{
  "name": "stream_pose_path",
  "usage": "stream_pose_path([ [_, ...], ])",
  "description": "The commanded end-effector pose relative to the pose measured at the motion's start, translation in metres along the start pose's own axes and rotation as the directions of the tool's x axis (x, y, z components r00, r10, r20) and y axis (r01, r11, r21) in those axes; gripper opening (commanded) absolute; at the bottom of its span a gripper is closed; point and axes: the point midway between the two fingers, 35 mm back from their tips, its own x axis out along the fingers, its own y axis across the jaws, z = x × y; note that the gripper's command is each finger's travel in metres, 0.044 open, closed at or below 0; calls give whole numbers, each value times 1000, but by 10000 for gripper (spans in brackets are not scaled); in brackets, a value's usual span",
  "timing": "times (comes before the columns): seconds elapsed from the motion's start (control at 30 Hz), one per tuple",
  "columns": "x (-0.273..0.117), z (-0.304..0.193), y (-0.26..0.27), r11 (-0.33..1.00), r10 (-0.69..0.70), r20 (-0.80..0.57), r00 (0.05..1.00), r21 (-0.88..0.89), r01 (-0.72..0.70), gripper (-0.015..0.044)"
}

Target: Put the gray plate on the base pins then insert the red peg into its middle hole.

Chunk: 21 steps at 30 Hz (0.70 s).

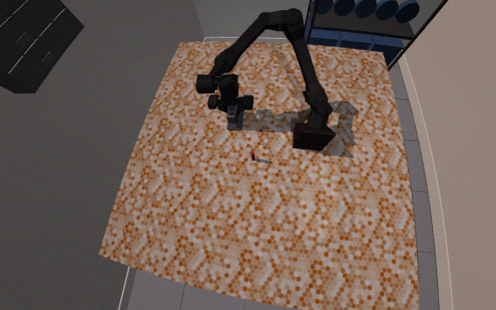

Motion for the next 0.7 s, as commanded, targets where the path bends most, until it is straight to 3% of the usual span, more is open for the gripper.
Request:
stream_pose_path([
  [0.0,4,-1,-2,1000,-4,5,1000,-12,4,0],
  [0.67,22,0,0,1000,2,1,1000,-1,-2,0],
])
